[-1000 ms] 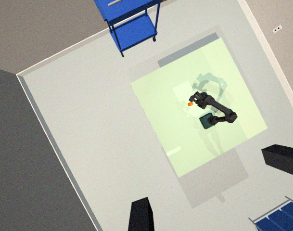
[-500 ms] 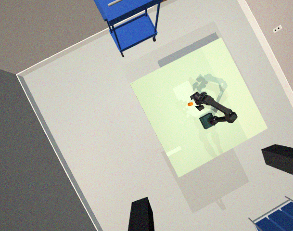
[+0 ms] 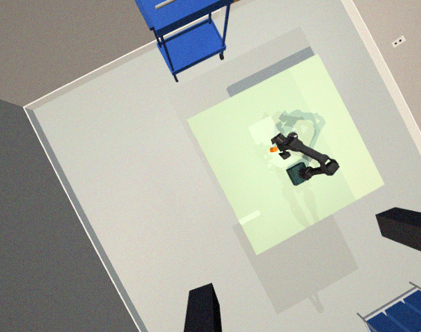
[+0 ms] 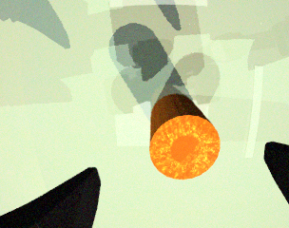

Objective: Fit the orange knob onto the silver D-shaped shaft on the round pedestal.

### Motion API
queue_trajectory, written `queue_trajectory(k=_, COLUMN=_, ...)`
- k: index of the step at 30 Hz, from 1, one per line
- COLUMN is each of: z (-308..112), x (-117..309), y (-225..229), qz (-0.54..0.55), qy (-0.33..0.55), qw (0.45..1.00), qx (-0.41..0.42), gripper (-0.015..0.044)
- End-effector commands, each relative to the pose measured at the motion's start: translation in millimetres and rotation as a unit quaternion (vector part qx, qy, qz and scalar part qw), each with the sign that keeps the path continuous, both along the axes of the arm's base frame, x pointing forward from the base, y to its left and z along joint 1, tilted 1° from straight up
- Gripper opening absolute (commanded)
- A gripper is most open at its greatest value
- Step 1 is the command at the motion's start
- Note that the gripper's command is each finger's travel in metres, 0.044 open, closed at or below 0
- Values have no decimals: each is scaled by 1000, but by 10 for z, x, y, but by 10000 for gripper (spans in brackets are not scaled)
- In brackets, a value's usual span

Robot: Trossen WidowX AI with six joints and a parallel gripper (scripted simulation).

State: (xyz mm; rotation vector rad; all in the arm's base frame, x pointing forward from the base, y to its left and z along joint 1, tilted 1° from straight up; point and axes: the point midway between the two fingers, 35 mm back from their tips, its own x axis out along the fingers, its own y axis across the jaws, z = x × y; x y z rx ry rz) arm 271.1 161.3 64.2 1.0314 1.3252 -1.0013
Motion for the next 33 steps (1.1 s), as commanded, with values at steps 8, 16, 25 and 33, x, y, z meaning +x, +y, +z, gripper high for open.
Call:
queue_trajectory(k=8, z=-194, x=-3, y=-8, qz=-1, qy=3, qw=1000, qx=-5, gripper=440)
queue_trajectory(k=16, z=-324, x=-1, y=-5, qz=-1, qy=3, qw=1000, qx=-5, gripper=440)
queue_trajectory(k=25, z=-468, x=-4, y=-6, qz=-1, qy=3, qw=1000, qx=-5, gripper=440)
queue_trajectory(k=33, z=-594, x=-12, y=-10, qz=-1, qy=3, qw=1000, qx=-5, gripper=440)
